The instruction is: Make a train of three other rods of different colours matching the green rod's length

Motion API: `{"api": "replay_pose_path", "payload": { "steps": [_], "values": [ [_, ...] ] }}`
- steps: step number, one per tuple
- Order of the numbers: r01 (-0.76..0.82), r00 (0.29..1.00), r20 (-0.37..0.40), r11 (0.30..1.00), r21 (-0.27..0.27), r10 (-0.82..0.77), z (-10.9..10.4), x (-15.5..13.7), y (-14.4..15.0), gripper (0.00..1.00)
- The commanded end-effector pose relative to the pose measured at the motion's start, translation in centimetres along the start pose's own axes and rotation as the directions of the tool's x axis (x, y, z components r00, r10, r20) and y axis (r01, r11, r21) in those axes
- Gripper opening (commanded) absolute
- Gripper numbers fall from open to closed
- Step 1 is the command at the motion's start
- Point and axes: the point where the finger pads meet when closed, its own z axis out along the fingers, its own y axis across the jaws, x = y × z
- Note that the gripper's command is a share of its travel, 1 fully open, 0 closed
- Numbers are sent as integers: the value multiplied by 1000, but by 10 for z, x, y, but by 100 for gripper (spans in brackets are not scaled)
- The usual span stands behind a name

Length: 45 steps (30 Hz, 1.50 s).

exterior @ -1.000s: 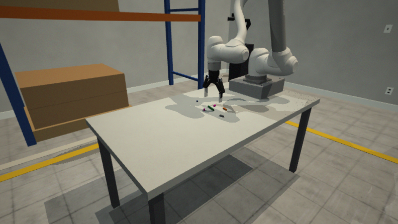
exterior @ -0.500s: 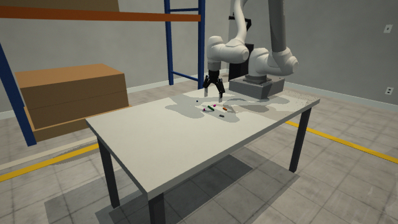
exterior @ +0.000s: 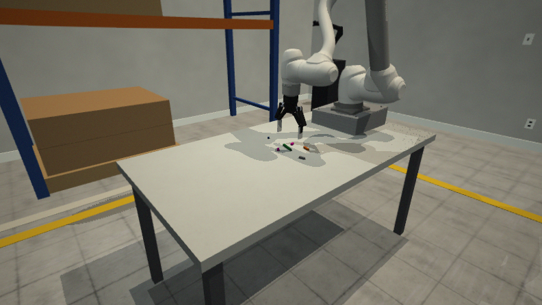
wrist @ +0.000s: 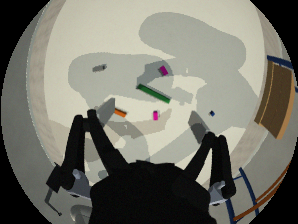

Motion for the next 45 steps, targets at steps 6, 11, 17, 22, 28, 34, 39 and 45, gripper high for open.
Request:
{"api": "replay_pose_path", "payload": {
  "steps": [6, 11, 17, 22, 28, 34, 39, 45],
  "values": [
    [303, 953, 0, 953, 1, -303, -3, 2, 20, 100],
    [490, 872, 0, 872, 1, -490, -4, 2, 34, 100],
    [649, 761, -1, 761, 1, -649, -6, 3, 47, 100],
    [789, 615, -1, 615, 1, -789, -8, 3, 60, 100],
    [912, 410, -1, 410, 1, -912, -10, 2, 76, 100],
    [975, 224, -1, 224, 1, -975, -11, 2, 90, 100],
    [1000, 24, -1, 24, 0, -1000, -13, 1, 103, 100],
    [977, -214, -2, -214, 0, -977, -15, -1, 119, 100]
  ]
}}
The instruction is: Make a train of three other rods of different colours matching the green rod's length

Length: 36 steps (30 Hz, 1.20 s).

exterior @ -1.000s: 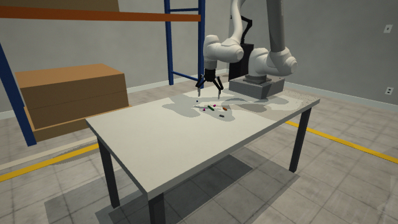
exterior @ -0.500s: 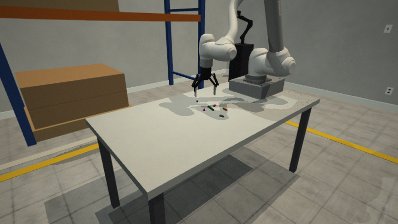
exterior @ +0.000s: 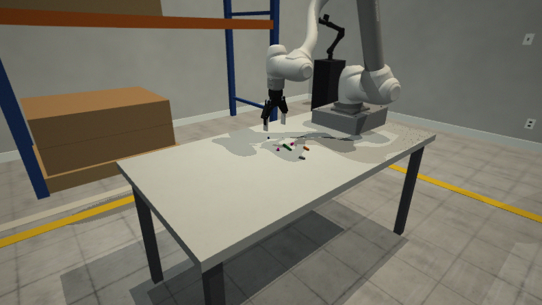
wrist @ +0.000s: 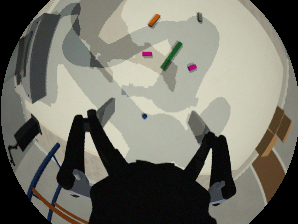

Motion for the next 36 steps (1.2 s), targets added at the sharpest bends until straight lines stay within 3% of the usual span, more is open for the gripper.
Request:
{"api": "replay_pose_path", "payload": {
  "steps": [1, 9, 17, 24, 29, 30, 36],
  "values": [
    [126, 992, -21, 992, -6, -126, -1, -8, -1, 100],
    [430, 903, -18, 903, -12, -430, -3, -29, -6, 100],
    [688, 725, -13, 725, -17, -688, -6, -49, -12, 100],
    [758, 652, -11, 653, -18, -758, -7, -56, -14, 100],
    [767, 642, -10, 642, -19, -767, -7, -57, -14, 100],
    [767, 642, -10, 642, -19, -767, -7, -57, -14, 15],
    [767, 642, -10, 642, -19, -767, -7, -57, -14, 15]
  ]
}}
